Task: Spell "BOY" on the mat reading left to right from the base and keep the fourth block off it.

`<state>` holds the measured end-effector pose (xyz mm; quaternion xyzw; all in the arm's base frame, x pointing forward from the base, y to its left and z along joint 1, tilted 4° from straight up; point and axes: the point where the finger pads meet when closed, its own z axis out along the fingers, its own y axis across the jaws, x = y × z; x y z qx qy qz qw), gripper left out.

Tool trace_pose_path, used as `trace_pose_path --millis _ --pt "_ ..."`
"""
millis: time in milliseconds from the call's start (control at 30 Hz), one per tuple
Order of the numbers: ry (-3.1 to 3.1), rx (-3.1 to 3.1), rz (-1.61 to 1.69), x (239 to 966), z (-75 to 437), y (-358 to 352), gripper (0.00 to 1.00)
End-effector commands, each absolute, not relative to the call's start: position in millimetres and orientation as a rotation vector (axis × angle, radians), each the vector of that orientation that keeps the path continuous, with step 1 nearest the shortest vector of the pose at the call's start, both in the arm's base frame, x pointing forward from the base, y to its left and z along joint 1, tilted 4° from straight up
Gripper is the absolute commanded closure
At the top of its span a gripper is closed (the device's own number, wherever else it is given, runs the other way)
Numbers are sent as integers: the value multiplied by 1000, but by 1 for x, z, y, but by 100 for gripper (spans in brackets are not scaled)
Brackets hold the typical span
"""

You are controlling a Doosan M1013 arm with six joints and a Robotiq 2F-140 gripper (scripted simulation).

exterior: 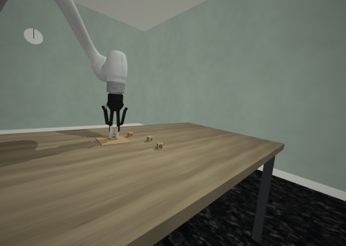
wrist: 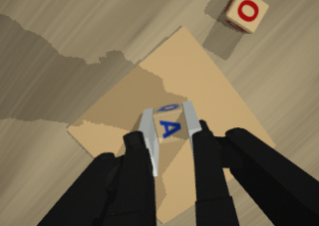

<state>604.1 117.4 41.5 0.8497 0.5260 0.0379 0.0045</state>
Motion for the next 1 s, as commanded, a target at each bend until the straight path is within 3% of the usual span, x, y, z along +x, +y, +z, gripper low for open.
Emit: trace_pose_path --millis 0,367,733,967 --pt "1646 2667 113 601 37 119 87" --pt "1646 2667 113 600 50 119 87" --pt "1646 2667 113 595 125 116 87" --pt "1646 2667 113 594 136 116 87"
